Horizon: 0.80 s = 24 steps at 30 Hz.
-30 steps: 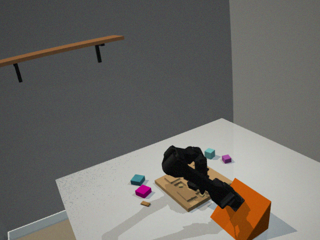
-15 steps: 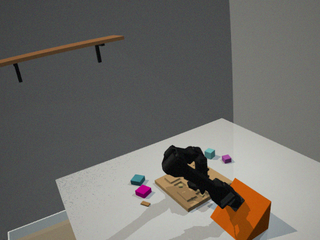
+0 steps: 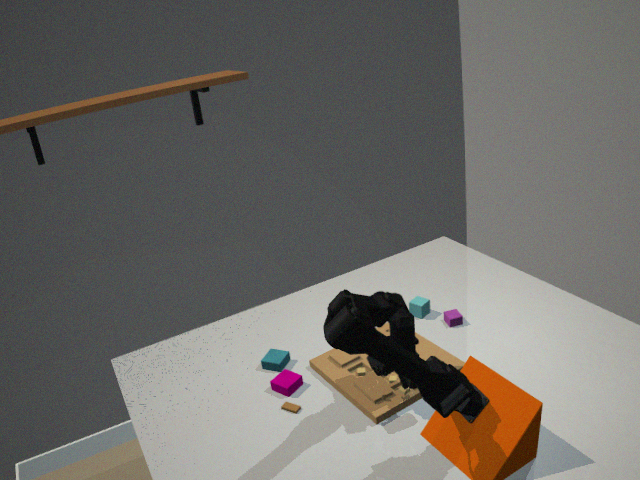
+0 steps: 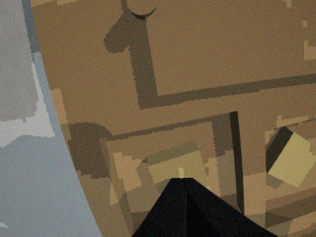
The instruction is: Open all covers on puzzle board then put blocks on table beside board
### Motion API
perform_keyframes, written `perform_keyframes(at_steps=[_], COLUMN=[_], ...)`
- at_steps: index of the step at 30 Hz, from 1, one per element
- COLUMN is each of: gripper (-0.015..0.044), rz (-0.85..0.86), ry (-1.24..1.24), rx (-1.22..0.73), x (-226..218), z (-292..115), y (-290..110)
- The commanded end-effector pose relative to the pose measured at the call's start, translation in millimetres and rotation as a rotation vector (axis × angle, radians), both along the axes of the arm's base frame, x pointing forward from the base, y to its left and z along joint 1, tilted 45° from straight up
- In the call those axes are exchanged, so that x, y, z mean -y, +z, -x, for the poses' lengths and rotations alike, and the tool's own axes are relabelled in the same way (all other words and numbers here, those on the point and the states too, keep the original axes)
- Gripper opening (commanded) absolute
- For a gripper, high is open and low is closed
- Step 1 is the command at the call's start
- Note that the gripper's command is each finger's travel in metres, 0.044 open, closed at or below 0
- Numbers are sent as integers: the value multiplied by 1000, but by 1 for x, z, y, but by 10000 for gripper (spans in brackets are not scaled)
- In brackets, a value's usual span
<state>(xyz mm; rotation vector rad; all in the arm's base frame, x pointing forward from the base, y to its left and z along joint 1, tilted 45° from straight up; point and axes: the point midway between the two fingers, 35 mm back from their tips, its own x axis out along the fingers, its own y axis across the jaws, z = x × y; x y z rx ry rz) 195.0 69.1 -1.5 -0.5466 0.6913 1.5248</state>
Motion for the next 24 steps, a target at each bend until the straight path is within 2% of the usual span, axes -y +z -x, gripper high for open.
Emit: perform_keyframes(at_steps=[1, 8, 9, 10, 15, 24], gripper=[0, 0, 0, 26, 144, 144], rz=[48, 92, 94, 31, 48, 79], ry=[-410, -835, -846, -314, -437, -693], rx=[-410, -833, -844, -314, -435, -688], x=[3, 6, 6, 2, 11, 30], z=[-1, -1, -1, -1, -3, -5], y=[5, 10, 10, 4, 13, 32])
